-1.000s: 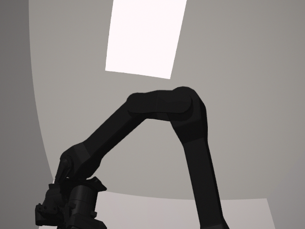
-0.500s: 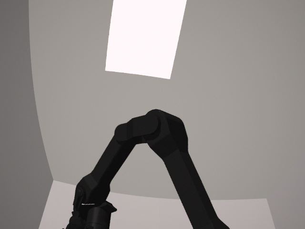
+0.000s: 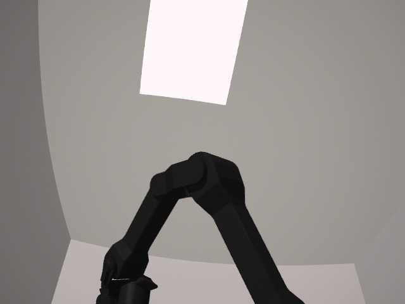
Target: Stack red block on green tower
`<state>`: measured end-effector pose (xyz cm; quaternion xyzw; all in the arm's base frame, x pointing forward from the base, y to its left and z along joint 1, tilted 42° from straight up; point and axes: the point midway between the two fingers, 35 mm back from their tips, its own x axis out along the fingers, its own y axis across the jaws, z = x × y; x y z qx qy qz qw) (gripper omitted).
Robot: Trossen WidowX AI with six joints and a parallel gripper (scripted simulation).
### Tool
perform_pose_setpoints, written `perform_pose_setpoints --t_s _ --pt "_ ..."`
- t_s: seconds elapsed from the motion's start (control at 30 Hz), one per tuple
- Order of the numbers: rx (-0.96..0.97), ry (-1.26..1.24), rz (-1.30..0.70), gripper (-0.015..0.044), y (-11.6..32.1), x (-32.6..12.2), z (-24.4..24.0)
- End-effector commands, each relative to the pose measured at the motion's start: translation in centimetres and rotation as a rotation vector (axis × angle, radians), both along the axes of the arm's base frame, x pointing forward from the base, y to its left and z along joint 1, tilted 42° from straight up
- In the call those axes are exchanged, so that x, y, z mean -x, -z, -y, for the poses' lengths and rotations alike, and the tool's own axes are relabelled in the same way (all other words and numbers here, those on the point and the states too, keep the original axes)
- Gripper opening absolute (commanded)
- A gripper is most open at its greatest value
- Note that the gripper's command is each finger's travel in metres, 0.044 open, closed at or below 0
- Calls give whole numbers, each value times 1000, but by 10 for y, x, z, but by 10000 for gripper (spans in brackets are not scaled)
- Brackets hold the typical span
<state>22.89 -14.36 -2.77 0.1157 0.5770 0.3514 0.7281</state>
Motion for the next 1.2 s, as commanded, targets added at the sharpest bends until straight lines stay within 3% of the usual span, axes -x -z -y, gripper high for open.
perform_pose_setpoints --t_s 0.0,0.2,1.17 --pt "-13 1 -12 0 9 1 -8" --pt "-14 1 -11 0 25 0 -23" --pt "-14 1 -11 0 27 0 -24"
